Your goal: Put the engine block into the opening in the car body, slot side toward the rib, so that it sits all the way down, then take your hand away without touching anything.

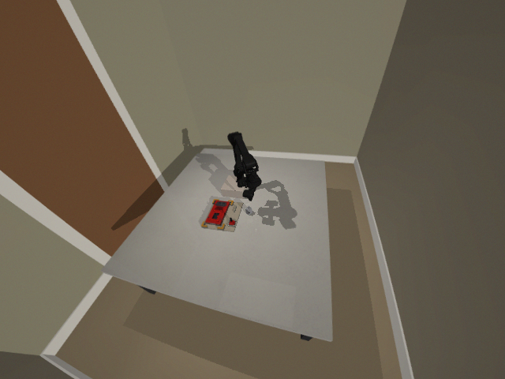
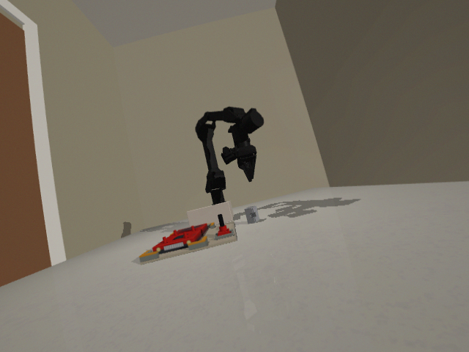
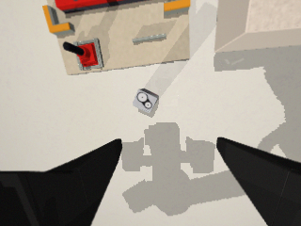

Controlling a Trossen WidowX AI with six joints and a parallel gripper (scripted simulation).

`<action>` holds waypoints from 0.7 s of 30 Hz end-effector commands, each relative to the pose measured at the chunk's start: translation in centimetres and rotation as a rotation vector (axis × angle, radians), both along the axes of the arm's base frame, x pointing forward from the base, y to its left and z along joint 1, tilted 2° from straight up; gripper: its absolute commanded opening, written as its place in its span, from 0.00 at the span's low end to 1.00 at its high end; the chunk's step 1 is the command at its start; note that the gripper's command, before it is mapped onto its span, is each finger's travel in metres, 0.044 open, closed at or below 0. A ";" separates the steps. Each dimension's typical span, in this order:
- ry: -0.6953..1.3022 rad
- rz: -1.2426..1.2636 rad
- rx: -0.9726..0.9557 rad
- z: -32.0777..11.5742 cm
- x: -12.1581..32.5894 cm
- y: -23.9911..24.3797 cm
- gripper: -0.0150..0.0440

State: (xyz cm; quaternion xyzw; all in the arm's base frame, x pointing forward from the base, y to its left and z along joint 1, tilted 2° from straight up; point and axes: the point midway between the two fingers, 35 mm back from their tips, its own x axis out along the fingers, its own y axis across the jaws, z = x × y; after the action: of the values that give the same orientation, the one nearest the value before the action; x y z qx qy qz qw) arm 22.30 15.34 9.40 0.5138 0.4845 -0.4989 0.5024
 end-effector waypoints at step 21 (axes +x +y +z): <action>0.044 -0.482 0.018 -5.3 3.6 -2.7 1.00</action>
State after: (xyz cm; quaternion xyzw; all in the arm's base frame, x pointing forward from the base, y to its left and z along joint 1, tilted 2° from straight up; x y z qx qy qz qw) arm 26.23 12.76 6.43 0.6174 0.3629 -0.5985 0.3591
